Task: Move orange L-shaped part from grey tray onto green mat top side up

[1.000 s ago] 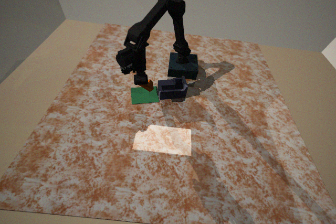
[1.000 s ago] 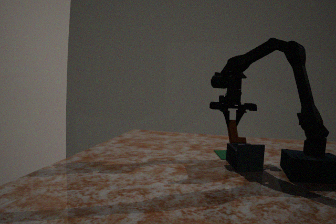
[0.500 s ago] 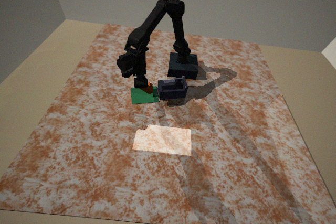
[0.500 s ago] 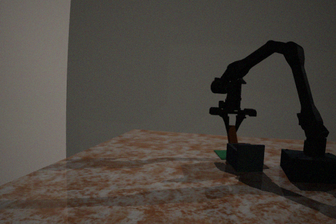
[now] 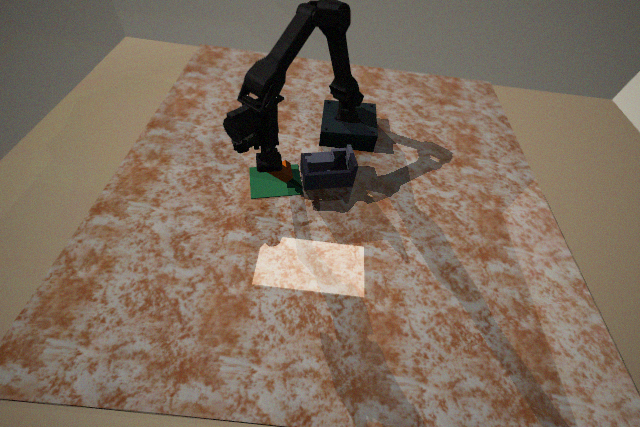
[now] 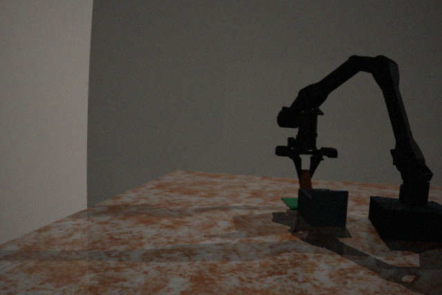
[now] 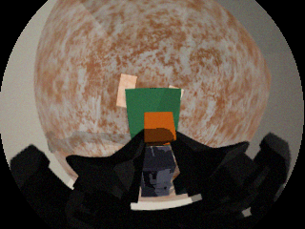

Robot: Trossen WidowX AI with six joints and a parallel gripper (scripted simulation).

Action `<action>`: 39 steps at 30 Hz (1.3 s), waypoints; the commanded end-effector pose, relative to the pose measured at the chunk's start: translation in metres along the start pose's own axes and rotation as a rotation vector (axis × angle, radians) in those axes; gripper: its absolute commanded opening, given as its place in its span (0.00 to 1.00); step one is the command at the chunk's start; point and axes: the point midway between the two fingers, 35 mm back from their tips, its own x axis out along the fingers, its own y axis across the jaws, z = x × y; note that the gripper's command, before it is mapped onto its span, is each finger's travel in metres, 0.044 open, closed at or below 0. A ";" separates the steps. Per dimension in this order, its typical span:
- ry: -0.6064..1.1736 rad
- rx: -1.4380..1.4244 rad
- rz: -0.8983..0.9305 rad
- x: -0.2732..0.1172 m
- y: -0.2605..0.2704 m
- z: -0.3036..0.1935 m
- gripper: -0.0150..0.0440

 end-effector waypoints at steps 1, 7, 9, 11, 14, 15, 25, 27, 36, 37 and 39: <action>0.000 -0.004 -0.005 0.002 0.000 0.000 0.25; 0.000 -0.004 -0.005 0.002 0.000 0.000 0.25; 0.000 -0.004 -0.005 0.002 0.000 0.000 0.25; 0.000 -0.004 -0.005 0.002 0.000 0.000 0.25; 0.000 -0.004 -0.005 0.002 0.000 0.000 0.25; 0.000 -0.004 -0.005 0.002 0.000 0.000 0.25; 0.002 0.000 -0.001 0.001 0.000 0.000 0.65; 0.002 0.000 -0.002 -0.006 0.001 0.001 0.74; 0.000 -0.004 -0.004 -0.086 0.000 0.000 0.93; 0.000 -0.004 -0.004 -0.086 0.000 0.000 0.93; -0.010 -0.007 0.009 -0.083 0.003 0.003 0.93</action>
